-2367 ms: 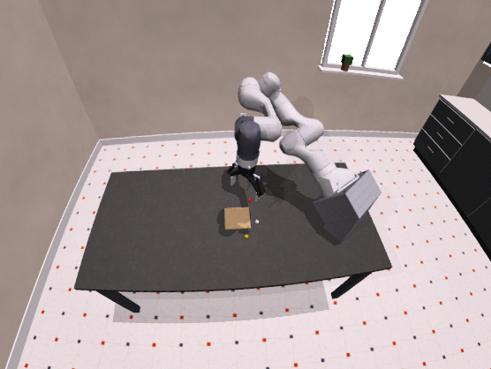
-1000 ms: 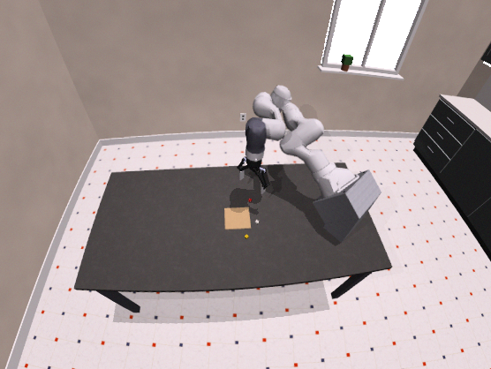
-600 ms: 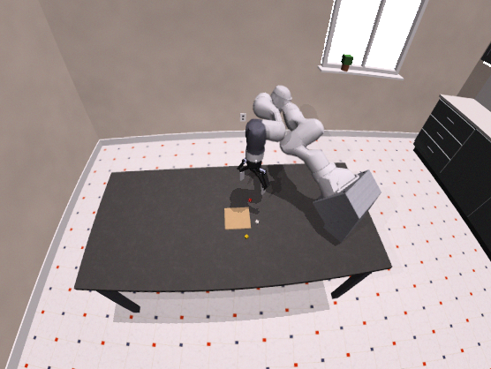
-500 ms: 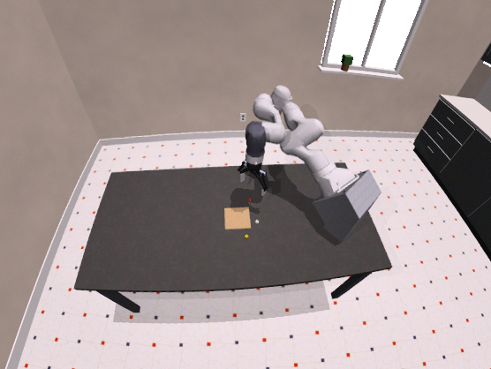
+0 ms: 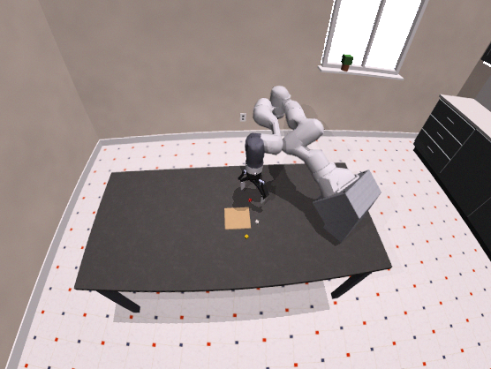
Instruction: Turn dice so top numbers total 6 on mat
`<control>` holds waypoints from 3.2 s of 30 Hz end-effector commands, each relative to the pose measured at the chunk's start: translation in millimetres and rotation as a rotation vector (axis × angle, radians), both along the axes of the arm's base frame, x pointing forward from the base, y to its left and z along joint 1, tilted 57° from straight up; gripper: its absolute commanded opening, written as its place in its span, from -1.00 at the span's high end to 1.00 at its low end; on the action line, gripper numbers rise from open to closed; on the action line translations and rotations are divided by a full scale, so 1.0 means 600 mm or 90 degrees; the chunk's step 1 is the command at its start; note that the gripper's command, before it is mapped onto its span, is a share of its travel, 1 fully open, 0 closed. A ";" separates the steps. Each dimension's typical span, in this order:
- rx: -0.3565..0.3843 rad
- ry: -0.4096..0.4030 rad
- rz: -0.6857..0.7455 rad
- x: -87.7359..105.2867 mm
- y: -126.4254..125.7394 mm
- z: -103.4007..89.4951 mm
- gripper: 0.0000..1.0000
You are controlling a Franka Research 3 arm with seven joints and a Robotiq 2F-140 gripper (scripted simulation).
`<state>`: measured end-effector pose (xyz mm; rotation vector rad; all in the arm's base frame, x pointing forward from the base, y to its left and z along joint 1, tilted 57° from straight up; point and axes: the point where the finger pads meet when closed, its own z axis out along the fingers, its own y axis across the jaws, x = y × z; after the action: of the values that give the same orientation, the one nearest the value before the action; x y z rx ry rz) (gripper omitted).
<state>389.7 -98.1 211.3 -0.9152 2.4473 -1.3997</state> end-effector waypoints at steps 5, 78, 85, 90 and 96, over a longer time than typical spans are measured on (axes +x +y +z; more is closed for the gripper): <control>0.003 -0.006 0.016 0.016 0.003 -0.004 -1.00; 0.003 -0.006 0.016 0.041 0.141 -0.164 -1.00; 0.003 -0.006 0.016 0.045 0.166 -0.192 -1.00; 0.003 -0.006 0.016 0.046 0.170 -0.197 -1.00; 0.003 -0.006 0.016 0.046 0.170 -0.197 -1.00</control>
<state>417.1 -2.2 98.0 -0.9646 2.4099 -1.4194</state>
